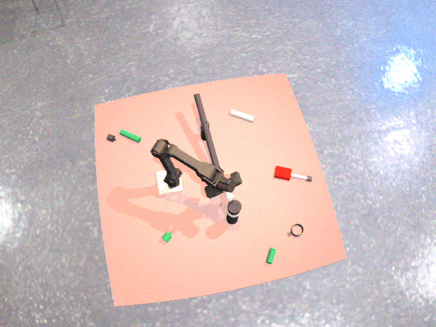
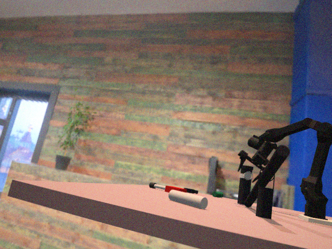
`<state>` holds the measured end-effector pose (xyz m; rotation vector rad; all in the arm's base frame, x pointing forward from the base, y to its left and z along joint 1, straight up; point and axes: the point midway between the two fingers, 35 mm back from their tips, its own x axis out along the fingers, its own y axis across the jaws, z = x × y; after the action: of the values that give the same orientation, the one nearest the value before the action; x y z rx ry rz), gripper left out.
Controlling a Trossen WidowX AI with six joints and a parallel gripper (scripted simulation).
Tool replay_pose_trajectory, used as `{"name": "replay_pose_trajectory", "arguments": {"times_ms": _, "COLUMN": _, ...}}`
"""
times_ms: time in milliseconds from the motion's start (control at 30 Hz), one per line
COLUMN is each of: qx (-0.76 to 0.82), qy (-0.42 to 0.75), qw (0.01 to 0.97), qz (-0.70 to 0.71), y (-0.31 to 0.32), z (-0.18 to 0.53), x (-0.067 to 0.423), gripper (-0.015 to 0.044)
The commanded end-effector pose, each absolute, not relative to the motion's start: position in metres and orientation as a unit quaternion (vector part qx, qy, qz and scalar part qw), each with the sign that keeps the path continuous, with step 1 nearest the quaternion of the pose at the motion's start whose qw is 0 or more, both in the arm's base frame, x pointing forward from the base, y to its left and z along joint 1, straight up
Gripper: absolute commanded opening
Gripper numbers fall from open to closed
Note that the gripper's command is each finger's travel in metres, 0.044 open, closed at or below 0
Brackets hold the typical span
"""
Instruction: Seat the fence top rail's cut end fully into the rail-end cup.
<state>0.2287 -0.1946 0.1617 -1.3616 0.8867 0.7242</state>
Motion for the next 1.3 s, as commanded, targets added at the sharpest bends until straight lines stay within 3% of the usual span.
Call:
{"name": "replay_pose_trajectory", "arguments": {"times_ms": 0, "qx": -0.599, "qy": 0.387, "qw": 0.627, "qz": 0.313, "y": -0.179, "z": 0.18, "x": 0.229, "gripper": 0.044}}
{"name": "replay_pose_trajectory", "arguments": {"times_ms": 233, "qx": -0.567, "qy": 0.403, "qw": 0.656, "qz": 0.292, "y": -0.174, "z": 0.184, "x": 0.233, "gripper": 0.044}}
{"name": "replay_pose_trajectory", "arguments": {"times_ms": 700, "qx": -0.177, "qy": 0.508, "qw": 0.842, "qz": 0.038, "y": -0.094, "z": 0.24, "x": 0.239, "gripper": 0.044}}
{"name": "replay_pose_trajectory", "arguments": {"times_ms": 1133, "qx": 0.056, "qy": 0.492, "qw": 0.862, "qz": -0.108, "y": -0.057, "z": 0.268, "x": 0.224, "gripper": 0.044}}
{"name": "replay_pose_trajectory", "arguments": {"times_ms": 1267, "qx": 0.06, "qy": 0.491, "qw": 0.862, "qz": -0.11, "y": -0.056, "z": 0.269, "x": 0.224, "gripper": 0.044}}
